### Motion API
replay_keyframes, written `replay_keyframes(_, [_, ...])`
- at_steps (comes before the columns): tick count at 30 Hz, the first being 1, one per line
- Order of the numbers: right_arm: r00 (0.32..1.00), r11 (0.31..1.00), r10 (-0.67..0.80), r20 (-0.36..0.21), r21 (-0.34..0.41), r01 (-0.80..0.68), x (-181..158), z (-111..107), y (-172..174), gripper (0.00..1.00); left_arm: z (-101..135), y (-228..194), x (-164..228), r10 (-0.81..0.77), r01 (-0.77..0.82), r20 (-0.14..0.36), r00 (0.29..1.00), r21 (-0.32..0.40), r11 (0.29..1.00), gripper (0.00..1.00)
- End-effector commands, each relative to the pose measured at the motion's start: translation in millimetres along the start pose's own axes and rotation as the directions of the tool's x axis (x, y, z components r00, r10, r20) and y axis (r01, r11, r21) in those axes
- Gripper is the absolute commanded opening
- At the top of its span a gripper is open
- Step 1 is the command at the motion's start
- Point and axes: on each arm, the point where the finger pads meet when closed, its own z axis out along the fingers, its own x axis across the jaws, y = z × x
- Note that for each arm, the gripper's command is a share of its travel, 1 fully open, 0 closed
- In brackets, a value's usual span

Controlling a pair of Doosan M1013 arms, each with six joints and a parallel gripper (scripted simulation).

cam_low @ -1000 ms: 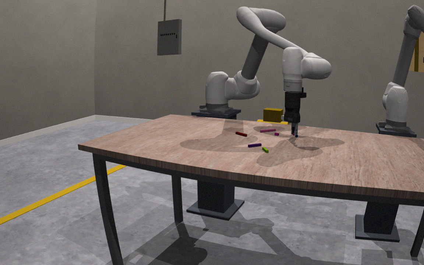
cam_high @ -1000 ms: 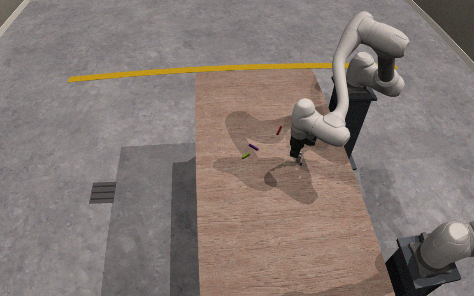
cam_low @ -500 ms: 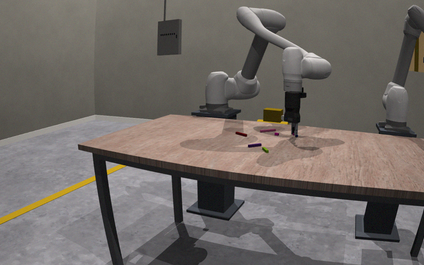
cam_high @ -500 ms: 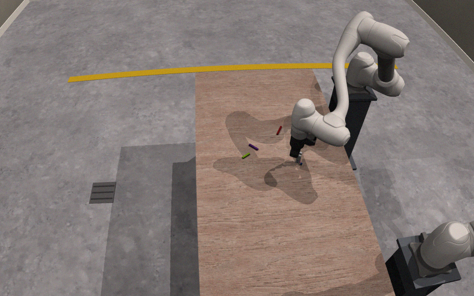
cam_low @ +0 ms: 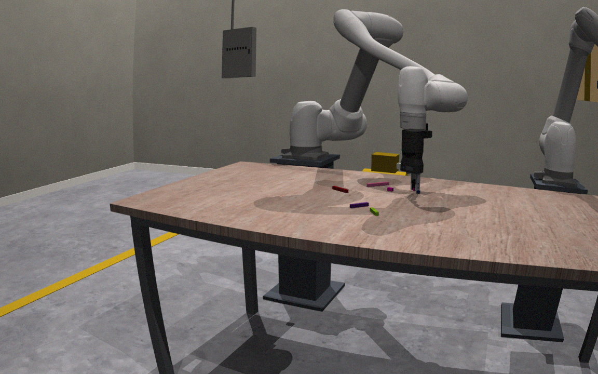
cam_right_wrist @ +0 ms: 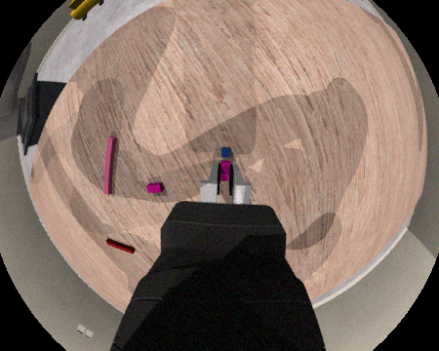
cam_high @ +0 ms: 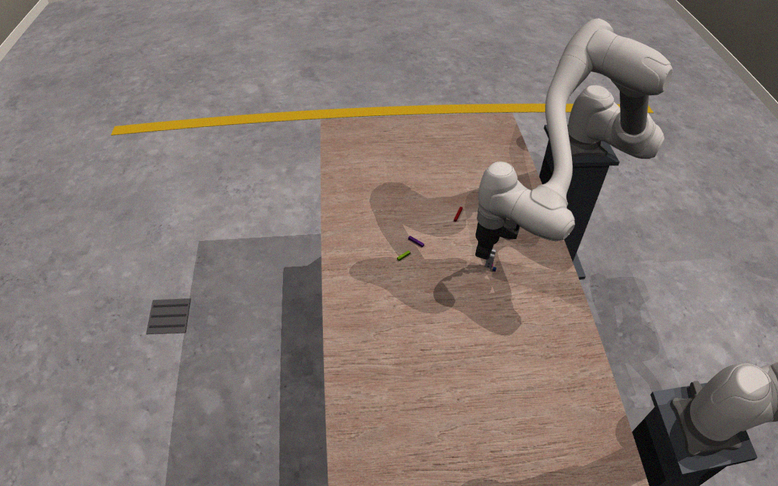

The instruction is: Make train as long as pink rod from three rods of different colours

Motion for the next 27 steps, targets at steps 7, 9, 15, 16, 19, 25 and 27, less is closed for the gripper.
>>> replay_keyframes(7, [1.000, 1.000, 0.000, -0.002, 0.000, 0.000, 0.4, -1.1, 0.0, 0.24, -0.5, -0.1, 0.1, 0.000, 0.000, 0.000, 1.000, -0.001, 1.000, 1.00])
replay_keyframes(9, [1.000, 1.000, 0.000, -0.002, 0.000, 0.000, 0.4, -0.7, 0.0, 0.24, -0.5, -0.1, 0.1, 0.000, 0.000, 0.000, 1.000, -0.001, 1.000, 1.00])
replay_keyframes(15, [1.000, 1.000, 0.000, -0.002, 0.000, 0.000, 0.4, 2.6, 0.0, 0.24, -0.5, -0.1, 0.1, 0.000, 0.000, 0.000, 1.000, -0.001, 1.000, 1.00])
replay_keyframes(16, [1.000, 1.000, 0.000, -0.002, 0.000, 0.000, 0.4, 3.5, 0.0, 0.24, -0.5, -0.1, 0.1, 0.000, 0.000, 0.000, 1.000, -0.001, 1.000, 1.00])
replay_keyframes(19, [1.000, 1.000, 0.000, -0.002, 0.000, 0.000, 0.4, 5.9, 0.0, 0.24, -0.5, -0.1, 0.1, 0.000, 0.000, 0.000, 1.000, -0.001, 1.000, 1.00])
replay_keyframes(25, [1.000, 1.000, 0.000, -0.002, 0.000, 0.000, 0.4, 8.5, 0.0, 0.24, -0.5, -0.1, 0.1, 0.000, 0.000, 0.000, 1.000, -0.001, 1.000, 1.00])
replay_keyframes(27, [1.000, 1.000, 0.000, -0.002, 0.000, 0.000, 0.4, 9.3, 0.0, 0.24, -0.5, -0.1, 0.1, 0.000, 0.000, 0.000, 1.000, -0.001, 1.000, 1.00])
